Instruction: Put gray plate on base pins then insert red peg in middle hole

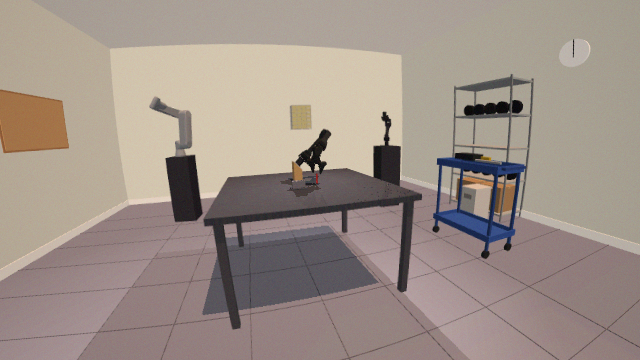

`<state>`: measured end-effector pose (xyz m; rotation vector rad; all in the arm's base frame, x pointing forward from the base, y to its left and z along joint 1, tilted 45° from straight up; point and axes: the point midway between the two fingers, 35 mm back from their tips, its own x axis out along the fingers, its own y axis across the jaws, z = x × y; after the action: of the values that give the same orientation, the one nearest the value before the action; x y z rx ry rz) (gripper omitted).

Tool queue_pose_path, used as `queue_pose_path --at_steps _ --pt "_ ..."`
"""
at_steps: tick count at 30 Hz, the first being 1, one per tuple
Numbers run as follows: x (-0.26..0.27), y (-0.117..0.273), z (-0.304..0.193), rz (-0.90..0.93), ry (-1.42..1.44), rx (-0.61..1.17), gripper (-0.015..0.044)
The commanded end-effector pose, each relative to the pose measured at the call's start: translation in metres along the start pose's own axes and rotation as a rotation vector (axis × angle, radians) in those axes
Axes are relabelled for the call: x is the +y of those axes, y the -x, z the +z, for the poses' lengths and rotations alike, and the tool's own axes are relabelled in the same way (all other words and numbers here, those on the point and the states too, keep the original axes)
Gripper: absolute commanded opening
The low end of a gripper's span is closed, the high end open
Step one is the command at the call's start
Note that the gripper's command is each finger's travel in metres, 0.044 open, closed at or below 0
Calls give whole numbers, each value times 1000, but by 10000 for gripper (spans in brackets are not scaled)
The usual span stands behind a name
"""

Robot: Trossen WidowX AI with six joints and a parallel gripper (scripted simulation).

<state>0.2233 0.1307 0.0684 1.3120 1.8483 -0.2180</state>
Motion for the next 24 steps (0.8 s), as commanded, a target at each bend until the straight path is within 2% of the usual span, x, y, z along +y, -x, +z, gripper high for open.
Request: queue_pose_path --at_steps 1,24 --pt "-2 -8 0 -3 -9 7 440" --pt "-3 -41 -2 -1 -9 12 440"
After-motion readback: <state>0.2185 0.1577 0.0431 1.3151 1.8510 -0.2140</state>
